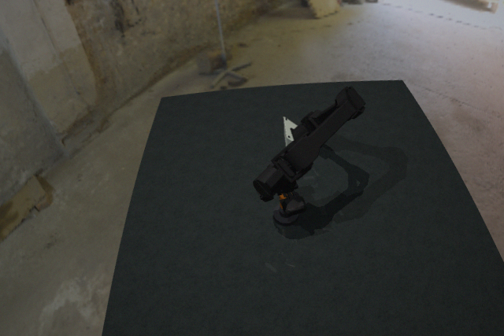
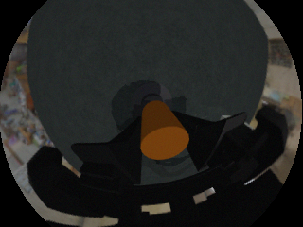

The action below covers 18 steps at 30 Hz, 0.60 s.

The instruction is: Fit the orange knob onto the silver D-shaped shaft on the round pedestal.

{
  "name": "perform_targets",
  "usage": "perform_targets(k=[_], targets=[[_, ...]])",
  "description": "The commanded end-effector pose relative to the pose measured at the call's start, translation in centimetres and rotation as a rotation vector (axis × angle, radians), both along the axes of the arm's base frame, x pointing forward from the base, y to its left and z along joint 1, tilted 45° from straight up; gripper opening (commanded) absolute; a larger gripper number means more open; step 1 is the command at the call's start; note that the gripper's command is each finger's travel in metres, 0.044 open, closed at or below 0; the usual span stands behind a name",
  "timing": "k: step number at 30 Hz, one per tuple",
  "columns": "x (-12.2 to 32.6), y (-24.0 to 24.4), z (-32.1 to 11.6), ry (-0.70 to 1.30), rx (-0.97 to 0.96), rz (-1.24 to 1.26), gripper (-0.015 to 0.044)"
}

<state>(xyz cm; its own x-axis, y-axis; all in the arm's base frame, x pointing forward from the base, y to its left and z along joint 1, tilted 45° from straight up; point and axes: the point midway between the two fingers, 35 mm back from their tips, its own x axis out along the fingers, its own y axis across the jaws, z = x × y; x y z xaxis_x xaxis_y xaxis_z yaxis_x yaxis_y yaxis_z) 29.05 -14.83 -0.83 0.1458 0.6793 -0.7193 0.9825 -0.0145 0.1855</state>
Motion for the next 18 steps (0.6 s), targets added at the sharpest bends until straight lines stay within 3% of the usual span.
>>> perform_targets(k=[1, 18], targets=[[0.06, 0.02, -0.21, -0.003, 0.001, -0.008, 0.0], [0.12, 0.06, -0.27, -0.006, 0.001, -0.006, 0.0]])
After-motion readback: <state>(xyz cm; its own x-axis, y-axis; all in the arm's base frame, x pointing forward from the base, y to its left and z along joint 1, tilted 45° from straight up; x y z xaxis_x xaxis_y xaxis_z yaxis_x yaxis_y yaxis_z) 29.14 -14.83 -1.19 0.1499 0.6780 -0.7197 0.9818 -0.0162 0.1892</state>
